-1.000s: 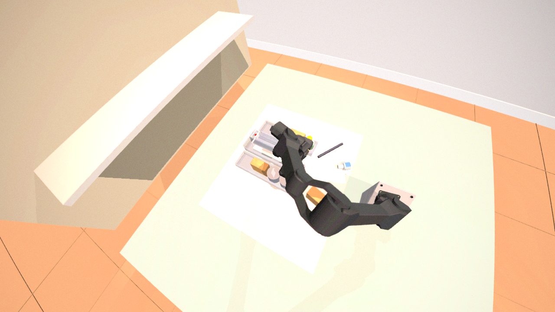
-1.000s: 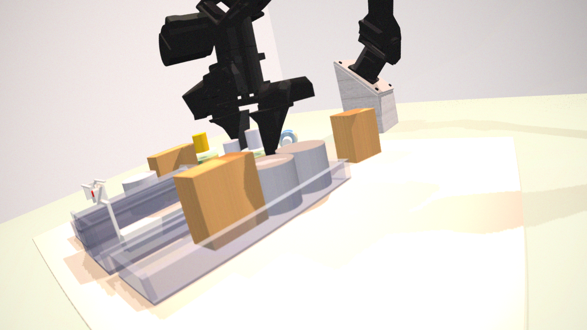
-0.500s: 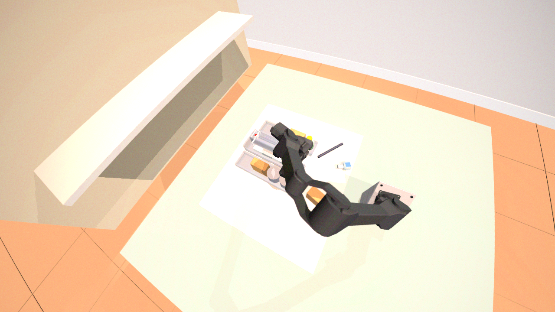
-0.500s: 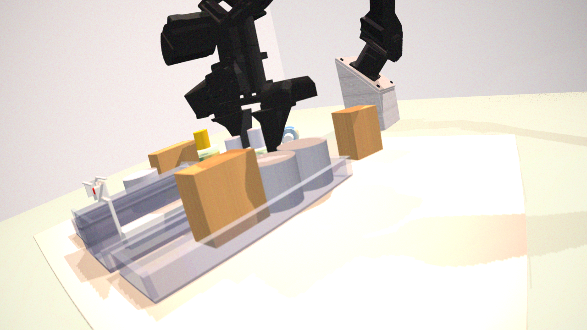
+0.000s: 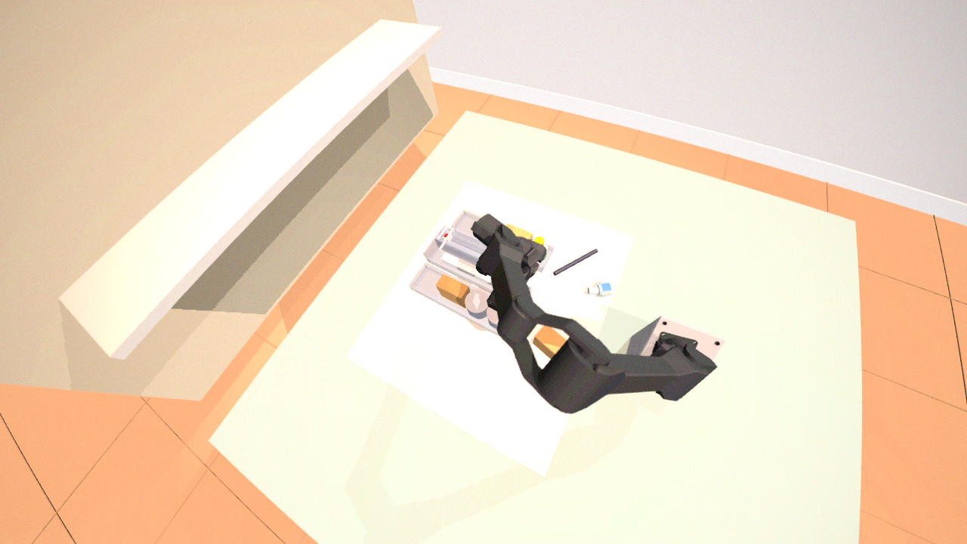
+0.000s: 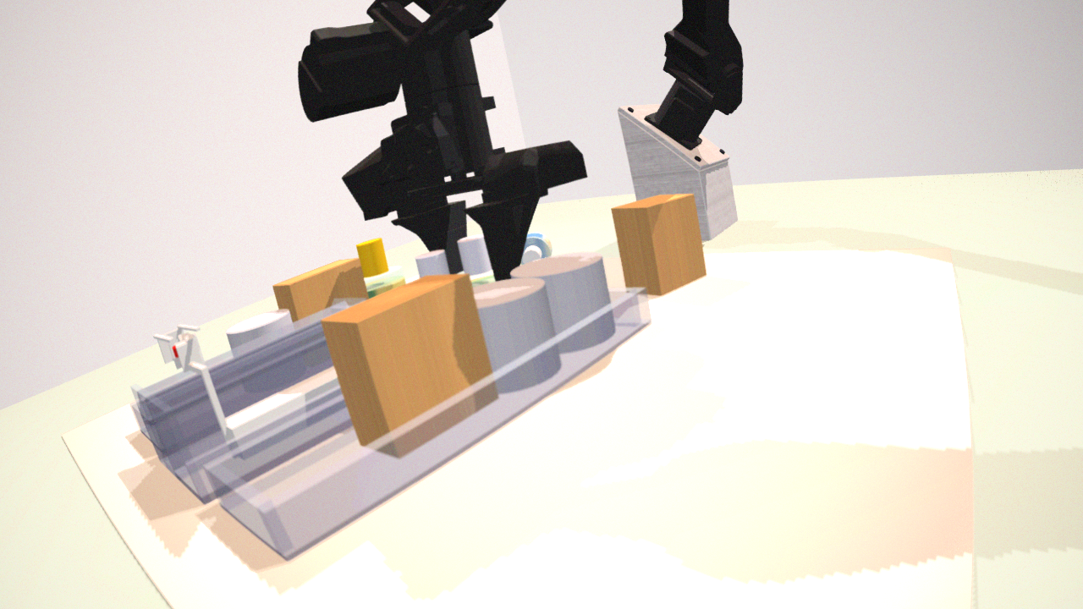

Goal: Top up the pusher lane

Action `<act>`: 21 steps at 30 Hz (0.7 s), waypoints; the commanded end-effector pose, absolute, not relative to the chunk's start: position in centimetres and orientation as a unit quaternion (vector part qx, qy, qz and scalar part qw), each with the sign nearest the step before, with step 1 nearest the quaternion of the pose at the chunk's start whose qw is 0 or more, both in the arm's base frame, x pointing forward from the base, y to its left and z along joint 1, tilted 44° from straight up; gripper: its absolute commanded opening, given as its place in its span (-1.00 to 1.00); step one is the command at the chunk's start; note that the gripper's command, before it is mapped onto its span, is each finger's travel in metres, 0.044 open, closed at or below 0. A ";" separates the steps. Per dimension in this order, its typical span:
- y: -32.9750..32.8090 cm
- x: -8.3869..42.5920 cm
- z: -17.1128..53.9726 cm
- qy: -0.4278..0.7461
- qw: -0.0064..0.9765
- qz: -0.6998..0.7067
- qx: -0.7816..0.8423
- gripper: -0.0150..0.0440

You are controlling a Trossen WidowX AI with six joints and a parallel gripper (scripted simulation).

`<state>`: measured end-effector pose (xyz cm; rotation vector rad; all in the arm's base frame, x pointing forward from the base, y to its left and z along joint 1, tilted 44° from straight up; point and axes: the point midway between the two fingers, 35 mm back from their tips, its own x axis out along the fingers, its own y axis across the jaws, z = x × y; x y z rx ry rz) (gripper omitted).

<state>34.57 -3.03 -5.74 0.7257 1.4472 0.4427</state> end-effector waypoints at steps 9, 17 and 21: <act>-2.8 34.6 -5.7 0.638 0.671 0.198 0.322 -0.49; -2.8 34.5 -5.7 0.638 0.671 0.198 0.322 -0.49; -2.8 34.4 -5.7 0.638 0.671 0.198 0.322 -0.49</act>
